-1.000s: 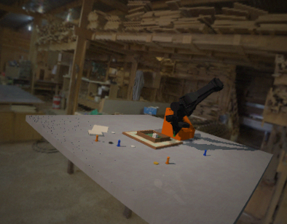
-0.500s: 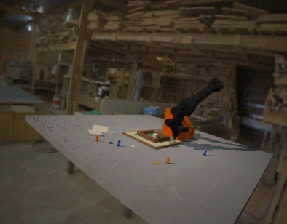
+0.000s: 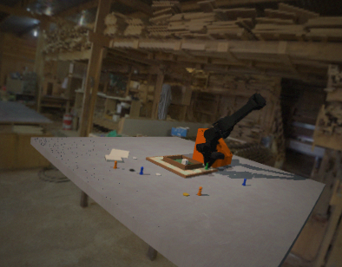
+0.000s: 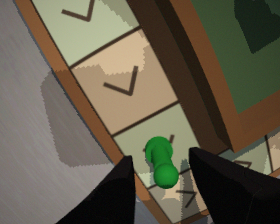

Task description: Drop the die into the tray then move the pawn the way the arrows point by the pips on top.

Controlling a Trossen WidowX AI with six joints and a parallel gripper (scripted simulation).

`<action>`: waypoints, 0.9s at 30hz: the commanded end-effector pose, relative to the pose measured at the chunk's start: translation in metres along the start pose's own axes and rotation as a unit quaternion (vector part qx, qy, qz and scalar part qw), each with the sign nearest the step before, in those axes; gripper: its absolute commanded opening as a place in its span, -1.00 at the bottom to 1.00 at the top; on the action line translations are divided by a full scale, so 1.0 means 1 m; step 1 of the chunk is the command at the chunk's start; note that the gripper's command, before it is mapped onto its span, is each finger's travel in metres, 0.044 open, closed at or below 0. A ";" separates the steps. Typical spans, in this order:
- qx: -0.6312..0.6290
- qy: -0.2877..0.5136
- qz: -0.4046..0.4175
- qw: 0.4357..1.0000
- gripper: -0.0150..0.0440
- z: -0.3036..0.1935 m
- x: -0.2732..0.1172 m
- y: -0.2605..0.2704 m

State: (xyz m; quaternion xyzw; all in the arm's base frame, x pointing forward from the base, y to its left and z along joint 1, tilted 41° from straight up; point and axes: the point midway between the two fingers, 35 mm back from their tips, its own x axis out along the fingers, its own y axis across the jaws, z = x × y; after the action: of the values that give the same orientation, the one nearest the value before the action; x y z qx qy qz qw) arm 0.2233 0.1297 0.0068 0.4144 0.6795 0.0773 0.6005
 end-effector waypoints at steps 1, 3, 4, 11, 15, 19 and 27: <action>-0.001 0.000 0.000 1.000 0.40 0.000 -0.002 0.000; 0.000 0.000 -0.002 1.000 0.58 0.002 -0.018 0.000; 0.001 0.000 -0.004 1.000 0.67 0.002 -0.031 0.000; 0.003 0.000 -0.004 1.000 1.00 0.001 -0.054 0.000; -0.034 -0.009 -0.017 0.999 1.00 0.013 -0.069 -0.023; -0.093 -0.011 -0.029 0.995 1.00 0.021 -0.092 -0.061; -0.208 0.002 -0.009 0.978 1.00 0.010 -0.132 -0.119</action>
State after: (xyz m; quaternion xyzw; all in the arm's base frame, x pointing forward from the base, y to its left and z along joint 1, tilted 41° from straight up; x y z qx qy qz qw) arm 0.2033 0.0121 0.0328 0.3325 0.6709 0.1271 0.6505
